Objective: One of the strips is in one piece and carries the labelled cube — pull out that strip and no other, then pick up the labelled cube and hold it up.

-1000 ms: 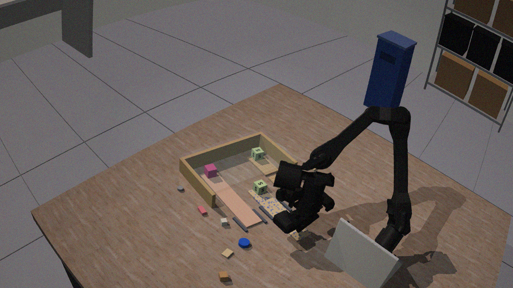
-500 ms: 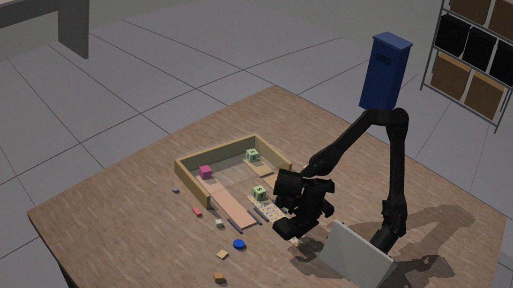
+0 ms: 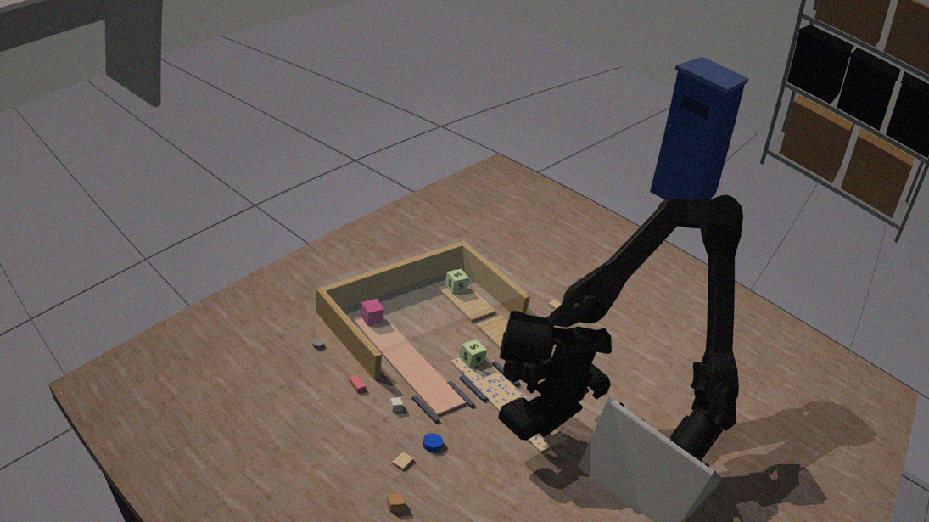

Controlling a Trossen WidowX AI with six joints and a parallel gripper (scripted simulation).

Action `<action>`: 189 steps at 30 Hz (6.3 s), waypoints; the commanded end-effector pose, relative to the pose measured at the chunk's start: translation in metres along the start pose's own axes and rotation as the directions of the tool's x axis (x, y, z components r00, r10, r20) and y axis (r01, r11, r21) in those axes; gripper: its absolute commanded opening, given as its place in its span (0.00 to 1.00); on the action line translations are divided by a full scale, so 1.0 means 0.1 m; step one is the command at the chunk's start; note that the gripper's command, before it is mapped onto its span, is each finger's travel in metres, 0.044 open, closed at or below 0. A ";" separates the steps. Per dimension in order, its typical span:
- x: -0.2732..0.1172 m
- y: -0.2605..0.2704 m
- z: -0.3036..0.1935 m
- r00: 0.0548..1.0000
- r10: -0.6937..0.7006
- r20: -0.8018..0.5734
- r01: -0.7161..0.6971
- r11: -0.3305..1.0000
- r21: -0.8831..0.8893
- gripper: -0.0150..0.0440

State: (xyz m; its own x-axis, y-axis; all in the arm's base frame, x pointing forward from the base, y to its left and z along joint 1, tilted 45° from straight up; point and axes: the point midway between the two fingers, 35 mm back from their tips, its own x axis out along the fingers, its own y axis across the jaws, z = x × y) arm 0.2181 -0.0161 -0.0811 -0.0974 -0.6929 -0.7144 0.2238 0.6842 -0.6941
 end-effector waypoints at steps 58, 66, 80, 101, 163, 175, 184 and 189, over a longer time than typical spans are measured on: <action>-0.51 -0.09 1.00 1.000 -0.005 -0.021 0.006 0.997 0.072 1.00; -0.55 -0.13 1.33 1.000 -0.005 -0.020 0.006 0.997 0.073 1.00; -0.59 -0.18 1.92 1.000 -0.005 -0.018 0.007 0.997 0.075 1.00; -0.33 -0.19 2.01 1.000 -0.005 -0.018 0.007 0.997 0.076 0.68; -0.51 -0.35 1.03 1.000 -0.006 -0.022 0.008 0.997 0.072 0.25; -0.83 -0.37 0.91 1.000 -0.005 -0.022 0.006 0.997 0.071 0.25; -0.87 -0.37 0.91 1.000 -0.005 -0.023 0.007 0.997 0.071 0.25; -0.87 -0.37 0.91 1.000 -0.005 -0.023 0.007 0.997 0.071 0.25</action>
State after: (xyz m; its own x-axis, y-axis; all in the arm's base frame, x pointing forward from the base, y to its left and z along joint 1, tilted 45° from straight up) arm 0.3067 -0.0026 0.0143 -0.1193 -0.6930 -0.7110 0.2885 0.6610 -0.6927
